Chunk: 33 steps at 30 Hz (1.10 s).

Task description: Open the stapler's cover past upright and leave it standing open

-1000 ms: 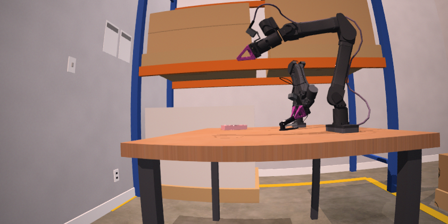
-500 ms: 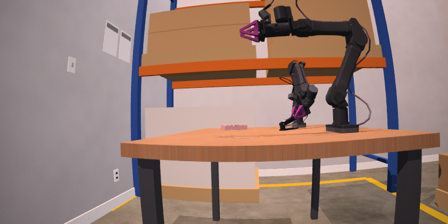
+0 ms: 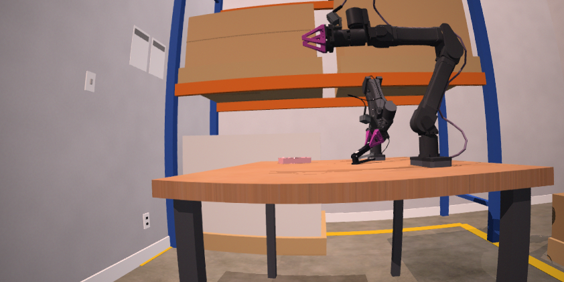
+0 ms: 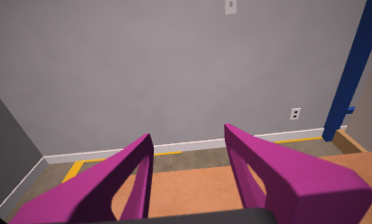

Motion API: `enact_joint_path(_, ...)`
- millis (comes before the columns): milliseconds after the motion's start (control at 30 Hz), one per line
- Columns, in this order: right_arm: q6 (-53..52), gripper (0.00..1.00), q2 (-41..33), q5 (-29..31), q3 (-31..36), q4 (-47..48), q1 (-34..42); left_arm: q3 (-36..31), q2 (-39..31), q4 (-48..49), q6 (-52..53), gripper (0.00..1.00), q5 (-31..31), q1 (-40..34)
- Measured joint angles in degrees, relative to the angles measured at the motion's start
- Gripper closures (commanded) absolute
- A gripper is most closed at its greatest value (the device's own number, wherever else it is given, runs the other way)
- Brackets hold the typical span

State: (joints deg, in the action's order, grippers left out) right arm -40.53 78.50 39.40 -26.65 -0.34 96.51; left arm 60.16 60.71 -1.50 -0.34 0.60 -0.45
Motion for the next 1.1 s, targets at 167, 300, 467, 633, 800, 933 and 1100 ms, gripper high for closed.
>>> enact_joint_path(167, 0.0, 0.83, -0.57, -3.58, -4.04, -6.84, -2.29, 0.0, 0.0, 0.11, 0.04, 0.45, -0.07, 0.0)
enact_joint_path(300, 0.11, 0.83, -0.57, -5.84, -6.56, -10.84, -3.63, 0.0, 0.0, 0.13, 0.04, 0.45, -0.09, 0.0)
enact_joint_path(467, 0.55, 0.83, -0.55, -9.09, -10.23, -16.35, -5.62, 0.0, 0.0, 0.13, 0.07, 0.45, -0.09, 0.0)
enact_joint_path(633, 1.18, 0.83, 0.15, -12.94, -14.6, -22.32, -8.0, 0.0, 0.0, 0.13, 0.07, 0.45, -0.09, 0.0)
enact_joint_path(800, 1.95, 0.83, 1.88, -16.2, -19.17, -27.39, -10.29, 0.0, 0.0, 0.15, 0.07, 0.45, -0.09, 0.0)
enact_joint_path(933, 2.49, 0.83, 2.75, -17.92, -21.55, -30.32, -11.3, 0.0, 0.0, 0.15, 0.07, 0.45, -0.09, 0.0)
enact_joint_path(1100, 3.39, 0.83, 5.03, -20.92, -26.16, -34.95, -13.44, 0.0, 0.0, 0.15, 0.07, 0.45, -0.09, 0.0)
